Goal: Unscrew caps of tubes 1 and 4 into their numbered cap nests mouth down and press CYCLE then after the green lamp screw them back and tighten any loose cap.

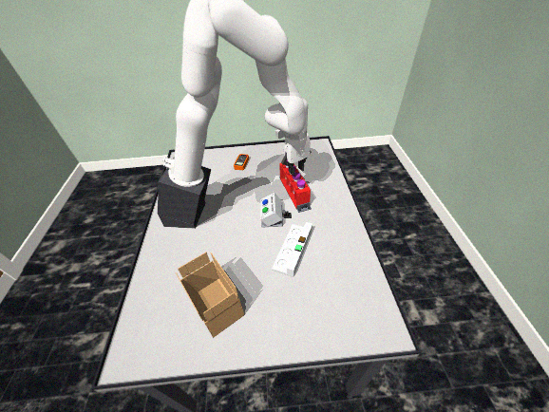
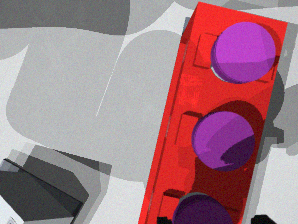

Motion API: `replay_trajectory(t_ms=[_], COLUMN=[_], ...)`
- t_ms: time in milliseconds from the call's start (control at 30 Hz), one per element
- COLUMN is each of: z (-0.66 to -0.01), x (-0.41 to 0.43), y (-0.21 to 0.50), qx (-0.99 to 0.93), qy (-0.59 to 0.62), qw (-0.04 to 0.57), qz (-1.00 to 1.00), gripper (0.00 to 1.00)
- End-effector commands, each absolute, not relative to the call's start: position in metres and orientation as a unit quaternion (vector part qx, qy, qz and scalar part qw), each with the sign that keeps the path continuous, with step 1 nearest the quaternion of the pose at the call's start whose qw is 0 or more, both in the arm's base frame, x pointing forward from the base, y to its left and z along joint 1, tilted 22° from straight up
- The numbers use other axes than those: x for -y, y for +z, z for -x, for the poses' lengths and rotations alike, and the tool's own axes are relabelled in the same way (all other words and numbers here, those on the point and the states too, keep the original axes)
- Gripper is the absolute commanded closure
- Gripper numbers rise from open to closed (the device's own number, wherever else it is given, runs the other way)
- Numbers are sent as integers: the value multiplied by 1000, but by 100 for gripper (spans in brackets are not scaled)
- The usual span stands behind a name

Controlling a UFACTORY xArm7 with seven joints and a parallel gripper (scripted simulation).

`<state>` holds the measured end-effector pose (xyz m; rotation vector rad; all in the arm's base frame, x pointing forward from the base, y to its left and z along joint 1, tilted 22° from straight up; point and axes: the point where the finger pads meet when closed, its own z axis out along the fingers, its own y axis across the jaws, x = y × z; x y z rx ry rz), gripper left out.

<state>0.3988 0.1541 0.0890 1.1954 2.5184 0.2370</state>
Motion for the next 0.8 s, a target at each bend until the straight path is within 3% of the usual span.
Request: replay_trajectory(t_ms=[0, 767], z=[-405, -409], x=[-155, -155], y=[77, 67], qx=[-887, -887], qy=[84, 84], qw=[172, 172], qz=[-421, -421], gripper=[54, 54])
